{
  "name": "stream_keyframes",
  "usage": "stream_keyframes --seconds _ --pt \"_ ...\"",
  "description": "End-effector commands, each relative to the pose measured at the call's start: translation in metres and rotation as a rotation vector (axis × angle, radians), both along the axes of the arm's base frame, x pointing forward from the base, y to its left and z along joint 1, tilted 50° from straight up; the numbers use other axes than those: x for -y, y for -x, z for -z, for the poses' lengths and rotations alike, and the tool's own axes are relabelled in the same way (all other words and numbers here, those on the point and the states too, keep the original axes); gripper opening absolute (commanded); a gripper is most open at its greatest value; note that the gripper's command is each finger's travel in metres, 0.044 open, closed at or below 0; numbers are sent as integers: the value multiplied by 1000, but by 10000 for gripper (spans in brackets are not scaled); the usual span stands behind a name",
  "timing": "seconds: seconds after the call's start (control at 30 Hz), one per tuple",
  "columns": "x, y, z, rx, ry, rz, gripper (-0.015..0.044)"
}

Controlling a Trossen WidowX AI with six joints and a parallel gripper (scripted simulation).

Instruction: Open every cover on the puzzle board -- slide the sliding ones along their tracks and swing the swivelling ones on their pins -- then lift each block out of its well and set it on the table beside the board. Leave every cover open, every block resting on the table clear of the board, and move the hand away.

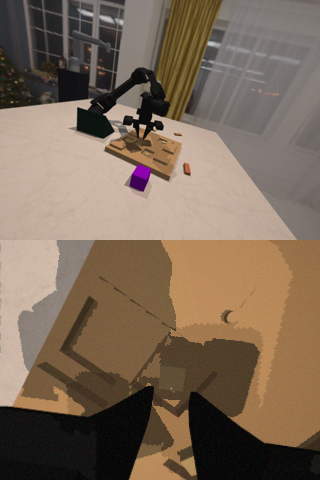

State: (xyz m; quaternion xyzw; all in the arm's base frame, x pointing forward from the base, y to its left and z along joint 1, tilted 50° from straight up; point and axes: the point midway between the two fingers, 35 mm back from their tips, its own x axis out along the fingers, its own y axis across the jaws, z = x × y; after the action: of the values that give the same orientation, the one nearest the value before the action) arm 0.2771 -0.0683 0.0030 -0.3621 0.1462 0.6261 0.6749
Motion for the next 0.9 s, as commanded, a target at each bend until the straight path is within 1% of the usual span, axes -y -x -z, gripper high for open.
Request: stream_keyframes --seconds 0.0,0.1,0.27,0.7,0.87 --pt "18 3 -15 6 8 -3 144" --pt "26 6 -23 8 8 -8 144" --pt "26 6 -22 9 8 -8 144" --pt "2 -1 -2 10 6 -8 144" --pt "0 -1 -1 10 6 -8 144"
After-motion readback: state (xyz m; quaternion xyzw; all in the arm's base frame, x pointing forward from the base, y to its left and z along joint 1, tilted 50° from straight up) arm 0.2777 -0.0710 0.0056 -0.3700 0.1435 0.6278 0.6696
